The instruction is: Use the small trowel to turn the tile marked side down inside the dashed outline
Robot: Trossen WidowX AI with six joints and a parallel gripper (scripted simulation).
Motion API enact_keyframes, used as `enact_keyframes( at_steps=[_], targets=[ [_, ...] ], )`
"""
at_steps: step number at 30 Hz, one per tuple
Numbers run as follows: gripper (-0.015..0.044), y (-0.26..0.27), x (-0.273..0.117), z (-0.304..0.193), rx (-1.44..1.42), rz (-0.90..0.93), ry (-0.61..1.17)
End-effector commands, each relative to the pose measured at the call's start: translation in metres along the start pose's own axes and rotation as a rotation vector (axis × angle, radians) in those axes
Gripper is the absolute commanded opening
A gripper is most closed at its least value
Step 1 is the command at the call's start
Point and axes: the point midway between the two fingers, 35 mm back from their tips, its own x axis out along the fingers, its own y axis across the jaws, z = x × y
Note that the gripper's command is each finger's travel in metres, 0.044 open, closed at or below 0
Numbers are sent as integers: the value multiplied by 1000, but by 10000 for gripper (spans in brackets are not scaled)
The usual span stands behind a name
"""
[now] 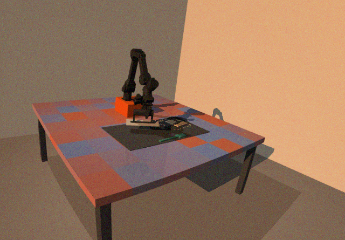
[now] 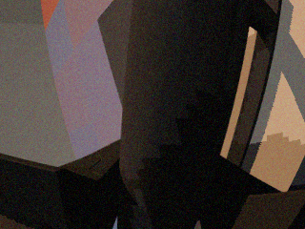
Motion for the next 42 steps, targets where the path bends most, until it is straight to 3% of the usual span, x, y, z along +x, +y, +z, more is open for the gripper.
enact_keyframes(
  at_steps=[1, 23, 42],
  targets=[
    [0, 12, 8, 16, 93, 25, -88],
    [0, 31, 43, 108, 558, 177, -592],
    [0, 25, 53, 110, 571, 183, -605]
  ],
)
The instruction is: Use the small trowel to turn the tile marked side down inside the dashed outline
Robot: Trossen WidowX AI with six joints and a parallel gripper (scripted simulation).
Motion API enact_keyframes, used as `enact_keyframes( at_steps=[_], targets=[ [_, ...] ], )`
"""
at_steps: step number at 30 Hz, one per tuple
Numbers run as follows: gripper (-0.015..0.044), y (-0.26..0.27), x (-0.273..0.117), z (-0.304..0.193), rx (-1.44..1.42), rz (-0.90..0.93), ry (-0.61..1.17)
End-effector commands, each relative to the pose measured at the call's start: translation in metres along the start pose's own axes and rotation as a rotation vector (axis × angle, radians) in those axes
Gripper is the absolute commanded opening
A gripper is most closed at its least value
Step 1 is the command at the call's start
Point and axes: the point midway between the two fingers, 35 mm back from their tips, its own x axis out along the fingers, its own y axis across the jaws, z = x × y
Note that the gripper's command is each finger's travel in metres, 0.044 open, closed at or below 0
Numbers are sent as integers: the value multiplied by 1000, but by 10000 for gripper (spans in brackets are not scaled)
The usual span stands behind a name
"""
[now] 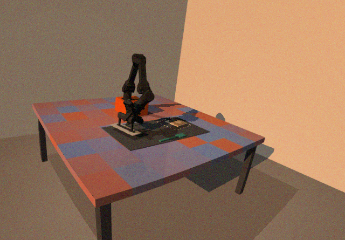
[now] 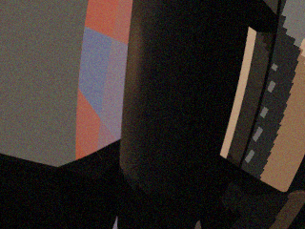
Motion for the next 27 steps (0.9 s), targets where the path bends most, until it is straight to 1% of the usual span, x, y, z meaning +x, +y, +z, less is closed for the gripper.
enact_keyframes(
  at_steps=[1, 17, 27],
  targets=[
    [0, 0, 3, -1, 10, 14, -1],
    [0, -18, 18, -2, 10, 11, -1],
    [262, -18, 18, -2, 10, 11, -1]
  ],
)
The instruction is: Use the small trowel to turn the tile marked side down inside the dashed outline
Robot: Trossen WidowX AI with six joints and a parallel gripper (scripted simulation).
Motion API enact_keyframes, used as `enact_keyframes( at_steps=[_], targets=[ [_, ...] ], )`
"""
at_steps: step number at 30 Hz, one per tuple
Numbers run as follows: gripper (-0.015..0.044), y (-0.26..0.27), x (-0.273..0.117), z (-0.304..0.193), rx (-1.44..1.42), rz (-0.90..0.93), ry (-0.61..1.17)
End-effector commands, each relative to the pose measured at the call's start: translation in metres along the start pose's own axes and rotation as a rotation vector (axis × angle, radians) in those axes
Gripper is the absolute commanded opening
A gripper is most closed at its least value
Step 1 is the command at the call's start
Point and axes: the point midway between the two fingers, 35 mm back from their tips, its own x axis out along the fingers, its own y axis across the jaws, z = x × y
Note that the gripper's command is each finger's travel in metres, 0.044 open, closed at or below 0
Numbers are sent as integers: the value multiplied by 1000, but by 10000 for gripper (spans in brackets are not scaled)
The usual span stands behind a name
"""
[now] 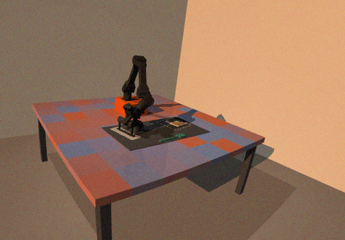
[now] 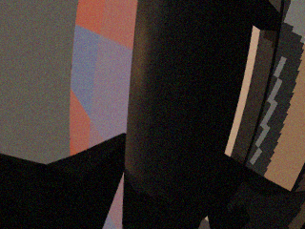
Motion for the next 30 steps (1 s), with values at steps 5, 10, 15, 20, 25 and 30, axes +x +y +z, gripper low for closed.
enact_keyframes(
  at_steps=[5, 10, 15, 20, 25, 30],
  targets=[
    [300, 1, 0, 0, 4, 6, -3],
    [300, 1, 0, 0, 4, 6, -3],
    [300, 0, -19, -1, 3, 2, -2],
    [300, -1, -47, -1, 2, -3, -1],
    [300, -1, -60, 0, 0, -5, 0],
    [300, 23, -98, 16, -1, -7, 4]
  ],
)
